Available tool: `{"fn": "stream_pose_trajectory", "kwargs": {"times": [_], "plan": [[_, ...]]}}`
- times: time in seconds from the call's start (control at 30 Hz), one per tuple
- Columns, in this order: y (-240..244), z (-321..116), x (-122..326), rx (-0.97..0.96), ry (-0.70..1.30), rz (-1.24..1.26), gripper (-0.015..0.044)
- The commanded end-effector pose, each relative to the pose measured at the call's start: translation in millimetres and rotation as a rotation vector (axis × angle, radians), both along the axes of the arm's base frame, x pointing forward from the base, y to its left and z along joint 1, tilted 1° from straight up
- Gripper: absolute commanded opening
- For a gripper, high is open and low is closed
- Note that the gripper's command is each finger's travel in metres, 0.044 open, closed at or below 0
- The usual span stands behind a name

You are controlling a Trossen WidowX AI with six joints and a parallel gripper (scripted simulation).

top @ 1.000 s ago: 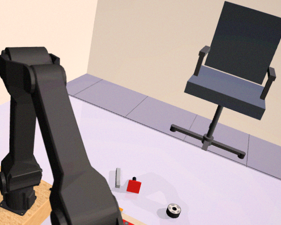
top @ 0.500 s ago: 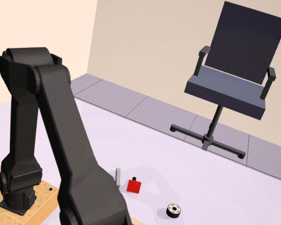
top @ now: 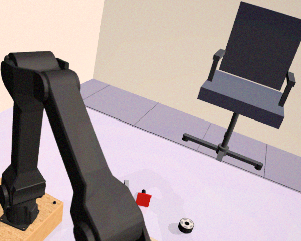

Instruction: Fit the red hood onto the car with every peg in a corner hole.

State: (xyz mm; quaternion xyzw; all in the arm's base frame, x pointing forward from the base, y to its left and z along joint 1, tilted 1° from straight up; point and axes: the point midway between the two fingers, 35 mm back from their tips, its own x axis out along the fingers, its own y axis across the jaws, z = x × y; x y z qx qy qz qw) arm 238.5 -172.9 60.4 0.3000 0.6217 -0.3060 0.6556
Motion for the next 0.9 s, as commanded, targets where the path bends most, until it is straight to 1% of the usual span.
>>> {"fn": "stream_pose_trajectory", "kwargs": {"times": [0.0, 0.33, 0.43, 0.6, 0.77, 0.87], "plan": [[2.9, -1.1, 2.2, 0.001, 0.007, -0.002, 0.0000], [6.4, 4.4, 7.0, 0.001, 0.007, -0.002, 0.0000], [5.2, 25.8, 7.7, 0.001, 0.007, -0.002, 0.0000], [6.4, 78.0, 3.1, 0.001, 0.007, -0.002, 0.0000], [6.6, 80.2, 2.8, 0.001, 0.007, -0.002, 0.0000], [5.4, 74.4, 6.2, -0.004, -0.007, 0.000, 0.0000]]}}
